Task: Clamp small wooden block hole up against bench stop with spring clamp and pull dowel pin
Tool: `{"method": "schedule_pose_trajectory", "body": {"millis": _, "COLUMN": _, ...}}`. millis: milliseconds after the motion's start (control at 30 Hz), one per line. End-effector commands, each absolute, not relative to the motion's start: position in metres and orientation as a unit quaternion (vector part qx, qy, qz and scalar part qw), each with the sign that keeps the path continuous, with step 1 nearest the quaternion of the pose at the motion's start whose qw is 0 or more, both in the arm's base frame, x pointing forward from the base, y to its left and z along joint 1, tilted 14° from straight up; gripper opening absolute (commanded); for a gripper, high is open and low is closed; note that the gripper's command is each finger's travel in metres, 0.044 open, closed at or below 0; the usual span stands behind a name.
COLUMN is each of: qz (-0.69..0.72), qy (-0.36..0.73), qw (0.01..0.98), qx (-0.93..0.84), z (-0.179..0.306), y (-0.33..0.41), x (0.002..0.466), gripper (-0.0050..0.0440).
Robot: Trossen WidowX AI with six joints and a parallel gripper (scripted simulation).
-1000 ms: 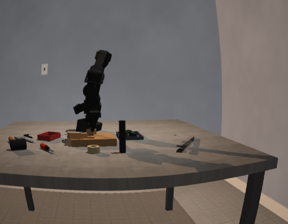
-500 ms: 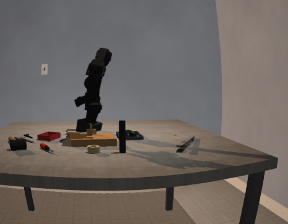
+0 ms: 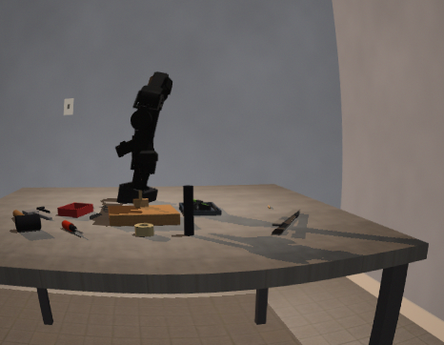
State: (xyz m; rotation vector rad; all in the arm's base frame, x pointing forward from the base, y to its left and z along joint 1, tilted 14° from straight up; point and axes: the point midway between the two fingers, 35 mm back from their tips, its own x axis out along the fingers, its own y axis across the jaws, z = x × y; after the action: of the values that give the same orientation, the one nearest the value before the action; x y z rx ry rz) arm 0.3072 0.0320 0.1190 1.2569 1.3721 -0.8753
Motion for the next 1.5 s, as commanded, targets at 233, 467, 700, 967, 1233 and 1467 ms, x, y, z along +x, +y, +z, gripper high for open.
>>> {"method": "schedule_pose_trajectory", "body": {"millis": 233, "qz": -0.362, "qy": 0.569, "qw": 0.520, "qx": 0.524, "z": 0.117, "y": 0.027, "x": 0.315, "gripper": 0.0000}}
{"method": "schedule_pose_trajectory", "body": {"millis": 467, "qz": -0.362, "qy": 0.569, "qw": 0.520, "qx": 0.524, "z": 0.117, "y": 0.027, "x": 0.313, "gripper": 0.0000}}
{"method": "schedule_pose_trajectory", "body": {"millis": 700, "qz": -0.362, "qy": 0.570, "qw": 0.520, "qx": 0.524, "z": 0.117, "y": 0.027, "x": 0.314, "gripper": 0.0000}}
{"method": "schedule_pose_trajectory", "body": {"millis": 967, "qz": -0.360, "qy": 0.569, "qw": 0.522, "qx": 0.524, "z": 0.116, "y": 0.025, "x": 0.319, "gripper": 0.0000}}
{"method": "schedule_pose_trajectory", "body": {"millis": 1233, "qz": -0.360, "qy": 0.569, "qw": 0.522, "qx": 0.524, "z": 0.104, "y": 0.027, "x": 0.321, "gripper": 0.0000}}
{"method": "schedule_pose_trajectory", "body": {"millis": 1467, "qz": -0.360, "qy": 0.569, "qw": 0.522, "qx": 0.524, "z": 0.096, "y": 0.029, "x": 0.322, "gripper": 0.0000}}
